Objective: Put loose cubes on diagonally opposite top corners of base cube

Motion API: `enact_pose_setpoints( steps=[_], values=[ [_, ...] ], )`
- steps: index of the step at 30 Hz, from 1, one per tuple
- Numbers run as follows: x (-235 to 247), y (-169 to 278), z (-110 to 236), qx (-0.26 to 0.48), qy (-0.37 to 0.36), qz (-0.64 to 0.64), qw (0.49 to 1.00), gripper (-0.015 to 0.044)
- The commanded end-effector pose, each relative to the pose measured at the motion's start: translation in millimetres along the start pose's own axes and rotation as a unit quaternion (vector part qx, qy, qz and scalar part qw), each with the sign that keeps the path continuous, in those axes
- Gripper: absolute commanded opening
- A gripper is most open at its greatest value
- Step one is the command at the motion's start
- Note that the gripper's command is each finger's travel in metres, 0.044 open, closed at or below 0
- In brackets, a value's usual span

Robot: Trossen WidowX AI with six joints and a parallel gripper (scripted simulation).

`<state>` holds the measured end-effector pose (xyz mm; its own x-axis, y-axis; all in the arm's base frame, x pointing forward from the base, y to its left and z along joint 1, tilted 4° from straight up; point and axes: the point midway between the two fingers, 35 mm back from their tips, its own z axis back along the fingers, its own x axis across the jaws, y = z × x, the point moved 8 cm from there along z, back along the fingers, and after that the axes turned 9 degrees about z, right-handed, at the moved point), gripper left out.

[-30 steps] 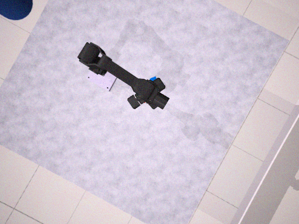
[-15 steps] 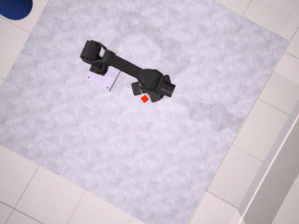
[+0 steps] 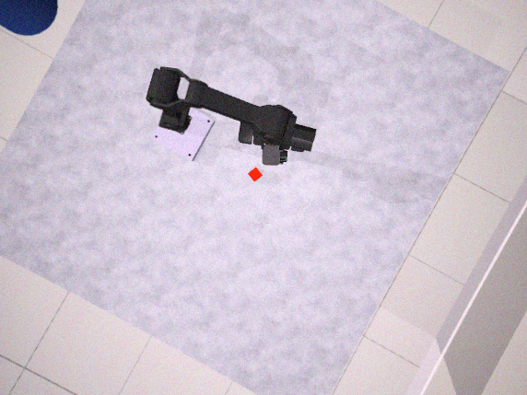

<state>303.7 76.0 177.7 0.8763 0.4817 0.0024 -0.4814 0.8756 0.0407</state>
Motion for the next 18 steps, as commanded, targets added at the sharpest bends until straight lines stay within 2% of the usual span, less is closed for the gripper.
enact_pose_setpoints(
  steps=[1, 5, 18],
  values=[
    [4.6, 11.7, -5.1, 0.005, 0.003, -0.057, 0.998, 0.0105],
    [7.3, 20.9, -7.0, 0.007, 0.004, -0.100, 0.995, 0.0105],
    [7.4, 21.4, -7.1, 0.007, 0.004, -0.102, 0.995, 0.0105]
  ],
)
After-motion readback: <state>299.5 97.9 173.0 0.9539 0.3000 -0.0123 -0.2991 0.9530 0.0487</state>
